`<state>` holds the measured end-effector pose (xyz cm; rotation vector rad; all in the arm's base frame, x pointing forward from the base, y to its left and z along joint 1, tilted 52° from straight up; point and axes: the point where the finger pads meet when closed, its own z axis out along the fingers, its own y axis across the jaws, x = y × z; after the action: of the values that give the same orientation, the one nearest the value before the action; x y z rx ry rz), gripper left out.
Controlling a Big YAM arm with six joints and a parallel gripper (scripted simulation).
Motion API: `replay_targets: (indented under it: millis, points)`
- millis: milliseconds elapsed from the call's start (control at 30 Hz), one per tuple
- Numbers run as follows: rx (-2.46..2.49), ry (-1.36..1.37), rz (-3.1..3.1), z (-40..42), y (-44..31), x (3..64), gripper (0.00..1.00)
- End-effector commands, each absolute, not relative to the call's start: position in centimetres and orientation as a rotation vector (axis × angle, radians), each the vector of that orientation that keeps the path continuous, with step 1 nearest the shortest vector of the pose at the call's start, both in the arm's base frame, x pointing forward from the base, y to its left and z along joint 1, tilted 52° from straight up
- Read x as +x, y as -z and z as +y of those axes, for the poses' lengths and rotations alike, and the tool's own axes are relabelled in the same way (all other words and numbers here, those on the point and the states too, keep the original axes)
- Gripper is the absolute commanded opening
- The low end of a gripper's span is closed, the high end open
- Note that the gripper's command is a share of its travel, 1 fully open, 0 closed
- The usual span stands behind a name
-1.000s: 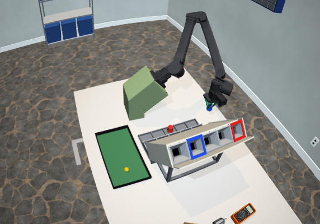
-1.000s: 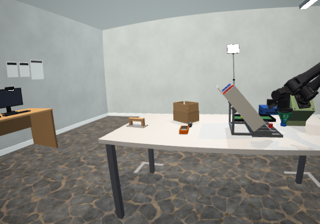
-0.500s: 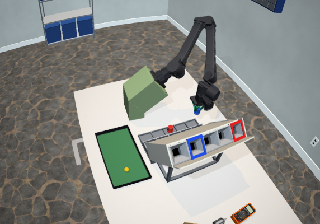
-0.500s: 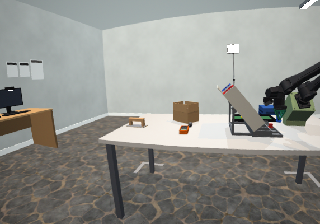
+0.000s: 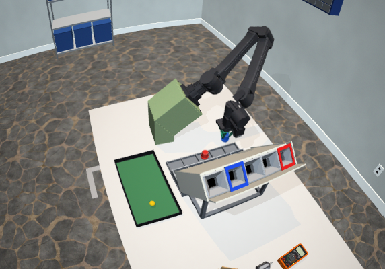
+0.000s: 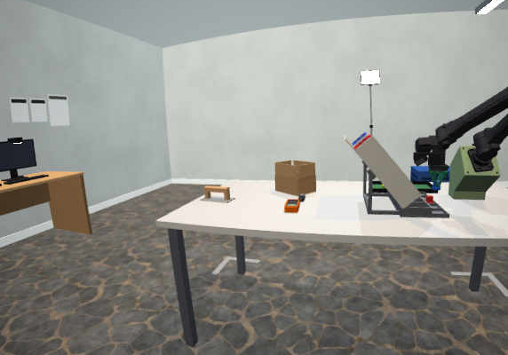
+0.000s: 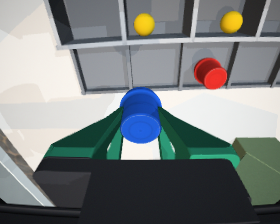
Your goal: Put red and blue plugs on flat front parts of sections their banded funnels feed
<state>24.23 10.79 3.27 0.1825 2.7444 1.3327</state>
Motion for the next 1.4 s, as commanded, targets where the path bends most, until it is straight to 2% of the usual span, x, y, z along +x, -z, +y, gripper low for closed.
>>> replay_targets:
  millis: [0,1367]
  points:
    - [0.108,-1.319,2.712,9.76,-2.67,25.21,0.0]
    - [0.099,-1.314,2.71,9.31,-2.06,25.46,0.0]
